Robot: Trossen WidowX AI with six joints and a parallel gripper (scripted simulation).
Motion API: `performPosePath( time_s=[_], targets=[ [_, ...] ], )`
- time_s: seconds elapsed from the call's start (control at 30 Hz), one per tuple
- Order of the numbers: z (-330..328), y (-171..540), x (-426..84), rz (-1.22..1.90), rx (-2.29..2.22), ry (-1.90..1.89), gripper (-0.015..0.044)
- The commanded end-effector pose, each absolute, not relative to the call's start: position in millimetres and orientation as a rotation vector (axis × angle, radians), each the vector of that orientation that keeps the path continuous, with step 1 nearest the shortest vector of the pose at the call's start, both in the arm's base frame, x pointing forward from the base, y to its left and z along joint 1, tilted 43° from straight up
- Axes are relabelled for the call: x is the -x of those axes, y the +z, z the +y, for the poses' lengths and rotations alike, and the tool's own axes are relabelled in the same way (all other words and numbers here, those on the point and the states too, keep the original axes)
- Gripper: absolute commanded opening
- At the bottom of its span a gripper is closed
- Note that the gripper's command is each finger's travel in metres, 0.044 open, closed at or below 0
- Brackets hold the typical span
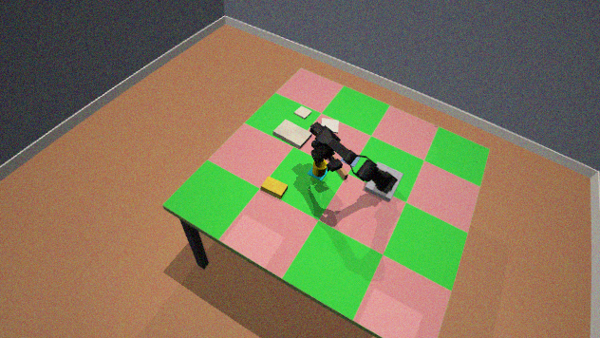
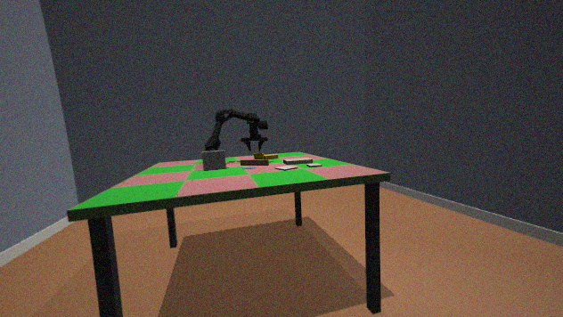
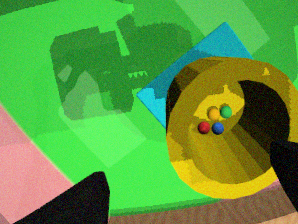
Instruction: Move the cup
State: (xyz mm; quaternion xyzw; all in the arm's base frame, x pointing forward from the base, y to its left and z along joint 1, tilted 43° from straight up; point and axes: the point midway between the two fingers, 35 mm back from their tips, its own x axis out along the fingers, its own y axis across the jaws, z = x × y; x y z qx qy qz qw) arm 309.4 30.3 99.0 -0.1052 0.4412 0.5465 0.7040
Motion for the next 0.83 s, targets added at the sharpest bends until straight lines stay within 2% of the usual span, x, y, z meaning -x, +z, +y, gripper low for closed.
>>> performPosePath(
  time_s=[0.0, 0.8],
  targets=[
    [28, 101, -310, 0.982, 0.234, 1.214, 0.0435],
    [-8, 145, -310, 0.978, 0.24, 1.208, 0.044]
  ],
)
